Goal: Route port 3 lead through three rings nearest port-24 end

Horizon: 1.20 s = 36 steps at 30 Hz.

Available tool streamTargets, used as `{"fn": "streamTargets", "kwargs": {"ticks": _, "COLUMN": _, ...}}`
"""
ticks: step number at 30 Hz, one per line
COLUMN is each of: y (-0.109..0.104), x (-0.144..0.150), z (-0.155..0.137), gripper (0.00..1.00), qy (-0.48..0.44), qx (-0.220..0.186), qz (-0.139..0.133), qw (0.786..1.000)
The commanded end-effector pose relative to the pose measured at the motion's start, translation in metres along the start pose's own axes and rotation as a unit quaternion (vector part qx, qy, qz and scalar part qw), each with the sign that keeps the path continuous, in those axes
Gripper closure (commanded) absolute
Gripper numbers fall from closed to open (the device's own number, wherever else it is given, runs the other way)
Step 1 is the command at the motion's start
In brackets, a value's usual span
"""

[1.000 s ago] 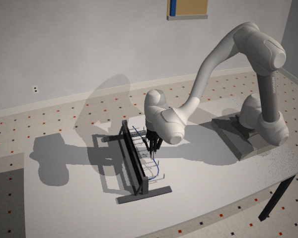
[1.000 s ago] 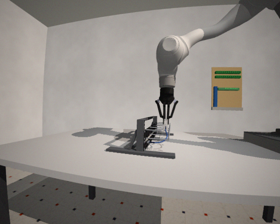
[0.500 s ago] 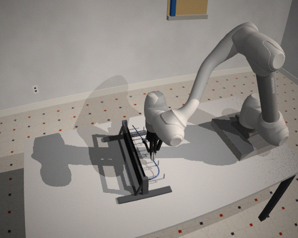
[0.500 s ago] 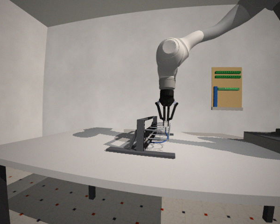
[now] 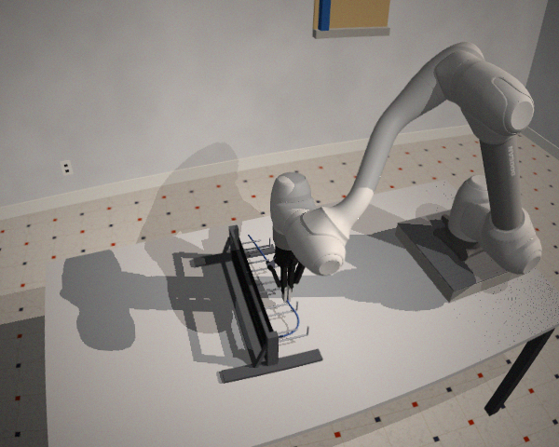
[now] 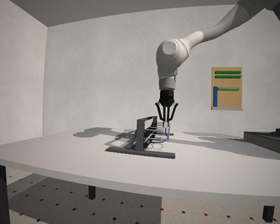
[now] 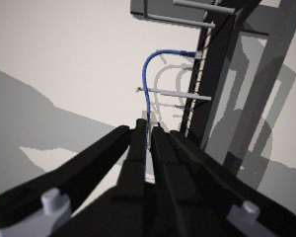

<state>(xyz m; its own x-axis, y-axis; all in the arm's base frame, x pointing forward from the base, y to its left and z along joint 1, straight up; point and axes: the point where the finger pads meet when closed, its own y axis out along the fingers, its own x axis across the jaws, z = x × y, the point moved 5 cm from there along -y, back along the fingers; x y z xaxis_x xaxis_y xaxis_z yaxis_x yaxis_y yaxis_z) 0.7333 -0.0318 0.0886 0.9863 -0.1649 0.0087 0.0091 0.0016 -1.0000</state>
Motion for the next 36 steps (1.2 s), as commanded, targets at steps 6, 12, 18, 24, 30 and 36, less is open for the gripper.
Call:
{"fn": "streamTargets", "kwargs": {"ticks": 6, "y": 0.004, "x": -0.002, "z": -0.002, "gripper": 1.0, "qy": -0.003, "qx": -0.002, "qz": 0.001, "qw": 1.0}}
{"fn": "streamTargets", "kwargs": {"ticks": 12, "y": 0.004, "x": 0.001, "z": -0.002, "gripper": 1.0, "qy": -0.003, "qx": -0.002, "qz": 0.001, "qw": 1.0}}
{"fn": "streamTargets", "kwargs": {"ticks": 18, "y": 0.004, "x": 0.004, "z": -0.002, "gripper": 1.0, "qy": -0.003, "qx": -0.002, "qz": 0.001, "qw": 1.0}}
{"fn": "streamTargets", "kwargs": {"ticks": 24, "y": 0.004, "x": 0.013, "z": -0.002, "gripper": 1.0, "qy": -0.003, "qx": -0.002, "qz": 0.001, "qw": 1.0}}
{"fn": "streamTargets", "kwargs": {"ticks": 30, "y": 0.004, "x": 0.023, "z": -0.002, "gripper": 1.0, "qy": -0.003, "qx": -0.002, "qz": 0.001, "qw": 1.0}}
{"fn": "streamTargets", "kwargs": {"ticks": 36, "y": 0.004, "x": 0.029, "z": -0.002, "gripper": 1.0, "qy": -0.003, "qx": -0.002, "qz": 0.001, "qw": 1.0}}
